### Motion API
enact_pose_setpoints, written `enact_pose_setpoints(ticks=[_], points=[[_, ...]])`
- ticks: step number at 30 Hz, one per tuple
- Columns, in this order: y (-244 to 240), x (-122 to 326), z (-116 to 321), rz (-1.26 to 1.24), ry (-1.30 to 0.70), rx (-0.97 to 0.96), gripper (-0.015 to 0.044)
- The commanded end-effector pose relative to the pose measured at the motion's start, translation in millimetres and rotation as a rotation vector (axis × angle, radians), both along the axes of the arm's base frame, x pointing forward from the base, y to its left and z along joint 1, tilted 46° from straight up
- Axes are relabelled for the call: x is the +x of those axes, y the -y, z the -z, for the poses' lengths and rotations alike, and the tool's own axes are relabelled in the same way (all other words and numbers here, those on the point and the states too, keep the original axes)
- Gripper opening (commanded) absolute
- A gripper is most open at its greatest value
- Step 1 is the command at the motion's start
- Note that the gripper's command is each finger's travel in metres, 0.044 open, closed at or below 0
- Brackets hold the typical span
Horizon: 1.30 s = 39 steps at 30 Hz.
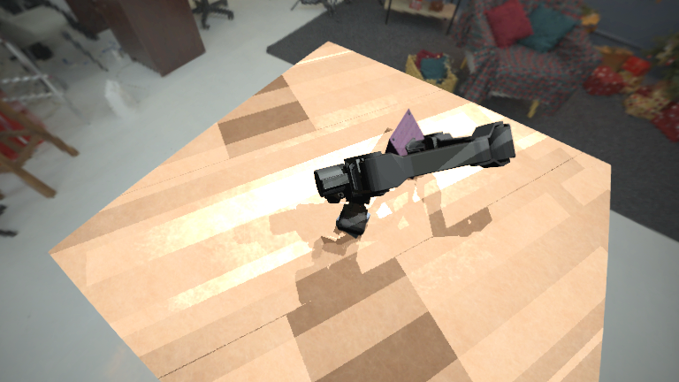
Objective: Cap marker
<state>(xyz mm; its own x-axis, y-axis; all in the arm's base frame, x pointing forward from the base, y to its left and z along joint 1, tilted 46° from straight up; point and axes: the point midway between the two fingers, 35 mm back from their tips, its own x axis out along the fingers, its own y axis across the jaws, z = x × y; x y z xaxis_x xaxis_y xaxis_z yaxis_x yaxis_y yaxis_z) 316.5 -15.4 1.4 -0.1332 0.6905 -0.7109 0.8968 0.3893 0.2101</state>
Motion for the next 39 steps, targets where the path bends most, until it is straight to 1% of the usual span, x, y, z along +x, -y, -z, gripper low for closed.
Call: enact_pose_setpoints(ticks=[1,8,25,28,34,38,39], points=[[-4,-1,3,0.006,-0.001,0.003,0.0],[-3,-1,3,0.006,-0.001,0.003,0.0],[-3,-1,3,0.001,-0.001,0.001,0.044],[3,1,-2,0.001,-0.001,0.0,0.044],[48,8,-49,0.001,-0.002,-0.002,0.044],[49,8,-50,0.001,-0.002,-0.002,0.044],[49,8,-50,-0.011,0.009,0.001,0.0414]])
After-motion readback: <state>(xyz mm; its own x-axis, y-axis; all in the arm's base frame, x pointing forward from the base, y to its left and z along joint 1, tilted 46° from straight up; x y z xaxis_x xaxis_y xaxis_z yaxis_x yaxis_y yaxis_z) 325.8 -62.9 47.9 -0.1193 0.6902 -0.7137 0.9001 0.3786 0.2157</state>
